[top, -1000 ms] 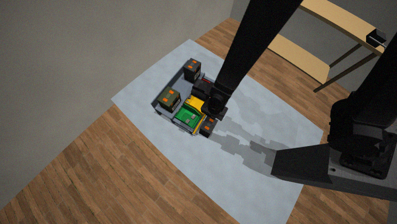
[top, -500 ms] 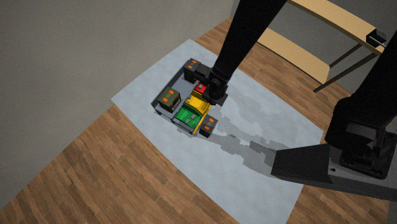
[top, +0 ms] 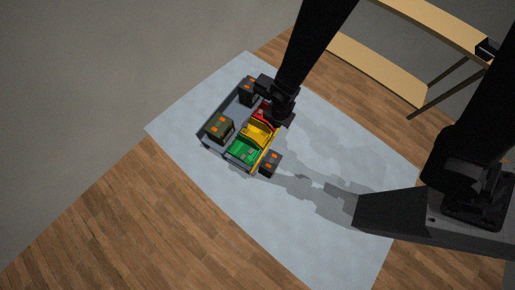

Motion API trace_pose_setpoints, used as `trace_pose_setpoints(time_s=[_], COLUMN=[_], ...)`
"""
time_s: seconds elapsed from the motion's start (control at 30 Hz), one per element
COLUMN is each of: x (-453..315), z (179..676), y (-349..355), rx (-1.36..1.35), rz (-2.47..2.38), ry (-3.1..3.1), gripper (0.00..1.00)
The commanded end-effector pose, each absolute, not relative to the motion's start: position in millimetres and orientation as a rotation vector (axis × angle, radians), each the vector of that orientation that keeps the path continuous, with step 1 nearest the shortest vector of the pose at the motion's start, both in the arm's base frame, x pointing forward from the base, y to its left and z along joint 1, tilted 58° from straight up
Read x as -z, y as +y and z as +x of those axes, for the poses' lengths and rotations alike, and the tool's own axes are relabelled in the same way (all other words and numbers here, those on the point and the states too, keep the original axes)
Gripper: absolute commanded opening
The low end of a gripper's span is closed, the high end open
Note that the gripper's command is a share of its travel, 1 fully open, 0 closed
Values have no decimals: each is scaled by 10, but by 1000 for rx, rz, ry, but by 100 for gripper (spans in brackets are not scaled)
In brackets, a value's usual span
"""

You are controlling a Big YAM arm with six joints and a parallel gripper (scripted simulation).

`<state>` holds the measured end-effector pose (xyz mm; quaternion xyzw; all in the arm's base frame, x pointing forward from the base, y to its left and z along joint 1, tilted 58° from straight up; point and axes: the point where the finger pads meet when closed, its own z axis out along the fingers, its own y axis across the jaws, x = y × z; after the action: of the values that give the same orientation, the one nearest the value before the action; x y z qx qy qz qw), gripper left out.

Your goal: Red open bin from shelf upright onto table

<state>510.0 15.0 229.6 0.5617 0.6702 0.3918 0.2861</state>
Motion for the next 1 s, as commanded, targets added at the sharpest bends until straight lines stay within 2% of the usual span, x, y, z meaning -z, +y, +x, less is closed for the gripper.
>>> trace_pose_setpoints(time_s=[0.0,0.97], x=[-2276,-2161], z=[5148,5409], y=[187,238], rx=[-1041,-1055], rz=[1486,1493], ry=[1818,1790], gripper=[0,0])
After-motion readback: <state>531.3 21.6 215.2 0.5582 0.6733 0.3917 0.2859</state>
